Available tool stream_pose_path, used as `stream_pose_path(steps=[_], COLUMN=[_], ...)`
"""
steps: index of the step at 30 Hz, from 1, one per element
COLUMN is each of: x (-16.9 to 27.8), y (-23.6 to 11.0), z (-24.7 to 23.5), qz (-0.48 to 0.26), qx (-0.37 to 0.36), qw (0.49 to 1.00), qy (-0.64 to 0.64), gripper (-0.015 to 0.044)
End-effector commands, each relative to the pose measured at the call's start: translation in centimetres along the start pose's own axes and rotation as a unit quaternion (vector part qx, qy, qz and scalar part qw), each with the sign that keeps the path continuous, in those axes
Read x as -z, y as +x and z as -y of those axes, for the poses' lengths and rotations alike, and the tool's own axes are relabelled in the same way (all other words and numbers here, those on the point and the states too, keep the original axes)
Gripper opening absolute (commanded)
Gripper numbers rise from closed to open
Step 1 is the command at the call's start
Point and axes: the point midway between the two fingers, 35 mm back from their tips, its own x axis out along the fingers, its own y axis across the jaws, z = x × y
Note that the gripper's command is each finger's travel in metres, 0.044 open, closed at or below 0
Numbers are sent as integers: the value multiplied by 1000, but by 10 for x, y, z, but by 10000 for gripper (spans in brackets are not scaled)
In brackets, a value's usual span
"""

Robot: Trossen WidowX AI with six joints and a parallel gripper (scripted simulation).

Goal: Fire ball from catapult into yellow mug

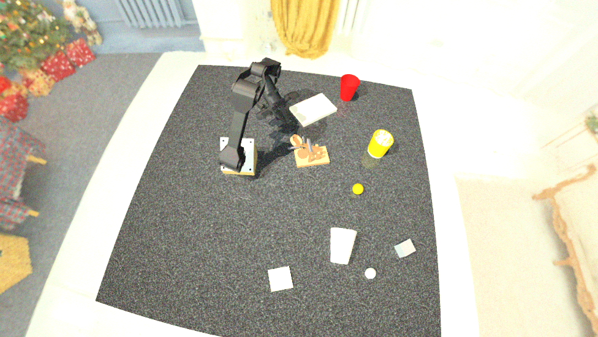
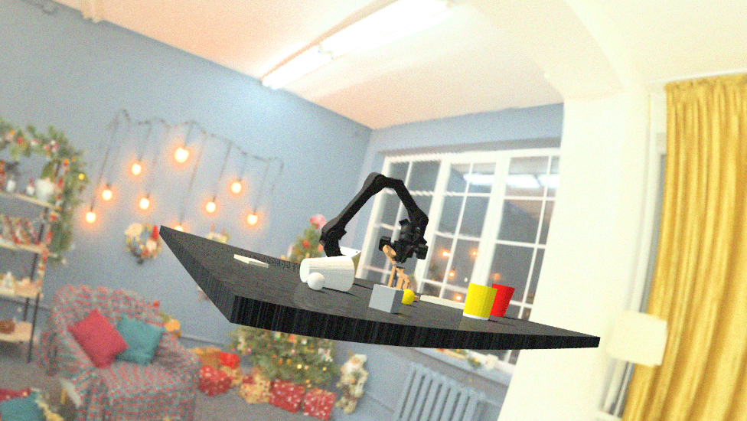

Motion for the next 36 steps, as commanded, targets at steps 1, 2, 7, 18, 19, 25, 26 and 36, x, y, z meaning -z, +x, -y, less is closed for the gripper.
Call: stream_pose_path(steps=[1,2,7,18,19,25,26,36], x=[1,1,7,20,22,38,41,71], y=[3,3,4,9,9,12,12,16], z=[5,8,22,41,44,64,68,104], qz=[13,21,59,105,112,150,155,214], qx=[-2,-2,-5,-15,-15,-18,-19,-27], qw=[1000,999,993,975,972,945,939,866], qy=[22,34,98,193,207,292,306,450], gripper=[131,157,289,440,440,440,440,440])
